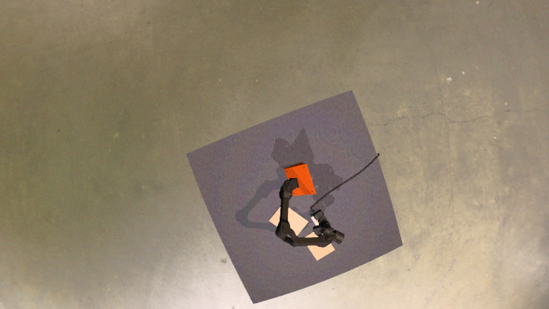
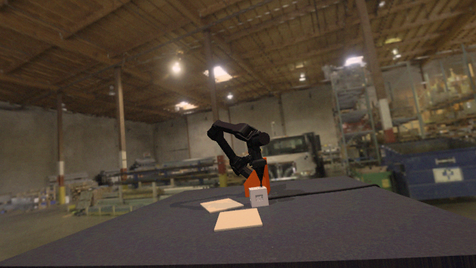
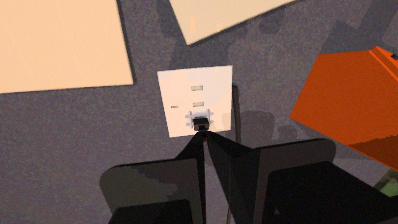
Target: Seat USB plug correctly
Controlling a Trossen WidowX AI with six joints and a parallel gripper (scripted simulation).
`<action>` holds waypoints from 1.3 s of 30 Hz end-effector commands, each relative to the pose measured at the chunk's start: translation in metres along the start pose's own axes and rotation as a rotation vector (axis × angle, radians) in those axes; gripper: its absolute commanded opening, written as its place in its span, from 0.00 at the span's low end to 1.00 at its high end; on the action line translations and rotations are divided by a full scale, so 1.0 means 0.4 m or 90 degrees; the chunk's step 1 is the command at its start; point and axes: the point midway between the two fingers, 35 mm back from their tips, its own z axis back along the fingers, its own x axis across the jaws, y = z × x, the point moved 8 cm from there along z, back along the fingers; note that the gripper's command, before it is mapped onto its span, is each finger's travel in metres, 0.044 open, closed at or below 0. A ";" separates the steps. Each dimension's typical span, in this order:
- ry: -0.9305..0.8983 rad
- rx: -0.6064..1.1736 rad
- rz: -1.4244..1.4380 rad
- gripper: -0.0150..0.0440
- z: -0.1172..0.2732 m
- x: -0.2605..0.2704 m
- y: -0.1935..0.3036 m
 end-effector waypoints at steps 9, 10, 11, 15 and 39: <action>-0.001 -0.003 0.003 0.25 -0.005 0.000 -0.001; -0.001 -0.003 0.003 0.25 -0.005 0.000 -0.001; -0.001 -0.003 0.003 0.25 -0.006 0.000 -0.001; -0.001 -0.003 0.003 0.25 -0.007 0.000 -0.001; -0.001 -0.003 0.003 0.25 -0.014 0.000 -0.002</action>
